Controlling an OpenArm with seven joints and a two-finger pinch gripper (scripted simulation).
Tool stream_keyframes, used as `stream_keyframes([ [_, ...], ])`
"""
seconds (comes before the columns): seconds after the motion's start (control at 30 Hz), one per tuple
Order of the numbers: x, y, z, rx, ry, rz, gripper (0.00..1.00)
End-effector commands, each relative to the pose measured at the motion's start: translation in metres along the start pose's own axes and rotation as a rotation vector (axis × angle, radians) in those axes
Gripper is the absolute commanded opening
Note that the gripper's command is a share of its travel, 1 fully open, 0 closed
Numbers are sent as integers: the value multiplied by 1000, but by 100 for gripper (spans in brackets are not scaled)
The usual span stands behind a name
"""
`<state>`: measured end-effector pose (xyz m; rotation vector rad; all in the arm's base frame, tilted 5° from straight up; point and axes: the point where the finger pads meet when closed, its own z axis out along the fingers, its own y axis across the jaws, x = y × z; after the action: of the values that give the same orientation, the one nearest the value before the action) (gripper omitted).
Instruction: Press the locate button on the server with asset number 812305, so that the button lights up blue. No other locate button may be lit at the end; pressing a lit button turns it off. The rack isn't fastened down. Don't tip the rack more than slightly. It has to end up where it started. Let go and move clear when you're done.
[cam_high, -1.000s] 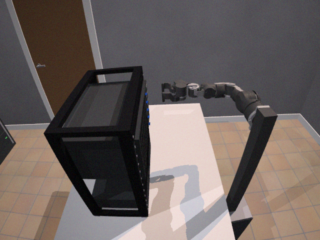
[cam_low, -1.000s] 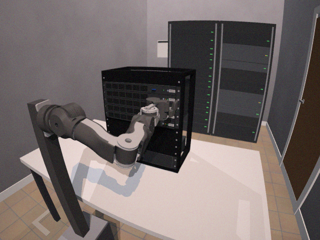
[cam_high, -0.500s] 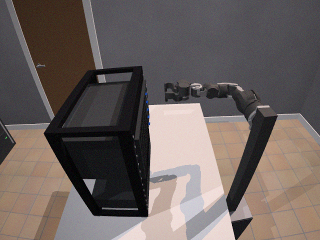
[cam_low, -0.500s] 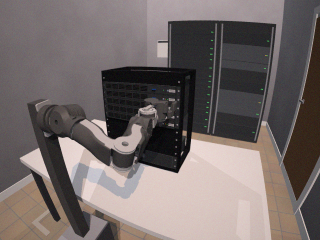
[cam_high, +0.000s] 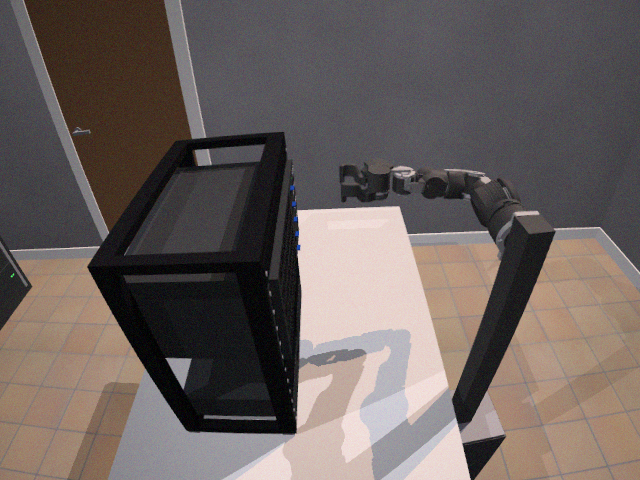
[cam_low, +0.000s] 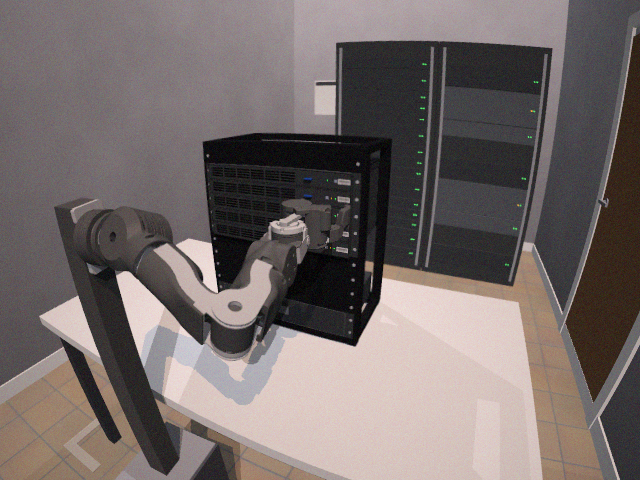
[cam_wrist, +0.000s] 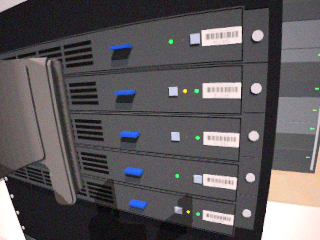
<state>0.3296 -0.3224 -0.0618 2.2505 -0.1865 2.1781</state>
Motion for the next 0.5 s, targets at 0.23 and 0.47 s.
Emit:
stream_keyframes([
  [0.23,2,-1,-10,8,3,-6,60],
  [0.47,2,-1,-17,8,3,-6,60],
])
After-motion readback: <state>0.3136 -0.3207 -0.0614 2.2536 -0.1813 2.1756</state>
